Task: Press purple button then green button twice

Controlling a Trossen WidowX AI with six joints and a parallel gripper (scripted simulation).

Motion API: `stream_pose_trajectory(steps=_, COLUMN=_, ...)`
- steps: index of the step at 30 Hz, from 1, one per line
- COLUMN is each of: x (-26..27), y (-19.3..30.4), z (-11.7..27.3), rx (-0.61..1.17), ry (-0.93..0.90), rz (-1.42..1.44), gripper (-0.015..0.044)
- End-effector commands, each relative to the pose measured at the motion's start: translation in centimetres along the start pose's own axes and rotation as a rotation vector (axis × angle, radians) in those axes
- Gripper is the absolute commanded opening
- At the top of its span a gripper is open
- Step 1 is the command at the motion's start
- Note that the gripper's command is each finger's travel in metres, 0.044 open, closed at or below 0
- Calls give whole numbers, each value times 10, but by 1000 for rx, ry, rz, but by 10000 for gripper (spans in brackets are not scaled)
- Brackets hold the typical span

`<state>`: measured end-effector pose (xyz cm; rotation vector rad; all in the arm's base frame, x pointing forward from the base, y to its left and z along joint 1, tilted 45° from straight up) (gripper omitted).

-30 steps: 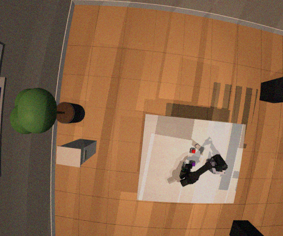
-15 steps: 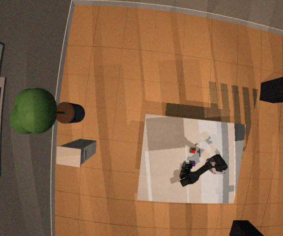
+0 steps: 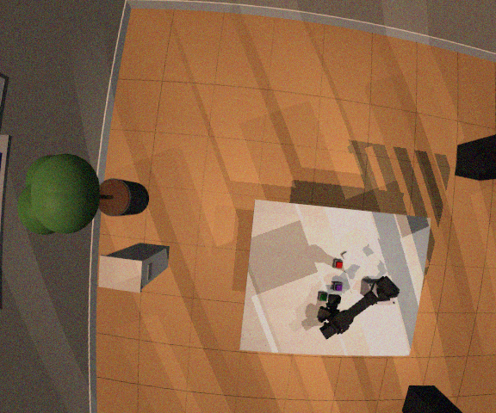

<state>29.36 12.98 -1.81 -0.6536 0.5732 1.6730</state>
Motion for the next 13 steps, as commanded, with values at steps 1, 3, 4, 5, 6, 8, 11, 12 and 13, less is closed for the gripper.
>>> stream_pose_trajectory(steps=1, x=62, y=19, z=26, rx=1, ry=-9, rz=25, gripper=204)
stream_pose_trajectory(steps=3, x=87, y=30, z=37, rx=3, ry=-6, rz=24, gripper=256)
stream_pose_trajectory(steps=4, x=100, y=38, z=42, rx=4, ry=-3, rz=23, gripper=282)
stream_pose_trajectory(steps=5, x=110, y=44, z=46, rx=5, ry=1, rz=22, gripper=309)
stream_pose_trajectory(steps=6, x=114, y=47, z=47, rx=5, ry=3, rz=21, gripper=335)
stream_pose_trajectory(steps=8, x=115, y=47, z=48, rx=5, ry=3, rz=21, gripper=387)
stream_pose_trajectory(steps=11, x=115, y=47, z=48, rx=5, ry=3, rz=21, gripper=400)
stream_pose_trajectory(steps=12, x=115, y=47, z=48, rx=5, ry=3, rz=21, gripper=400)
stream_pose_trajectory(steps=13, x=115, y=47, z=48, rx=5, ry=3, rz=21, gripper=400)
Point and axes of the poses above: the point midway between the two fingers, 35 mm back from their tips, its own z axis back along the fingers, its own x axis across the jaws, y = z × x, the point moved 5 cm from there along z, back along the fingers, and after that the axes turned 8 degrees about z, right-handed, at the moved point
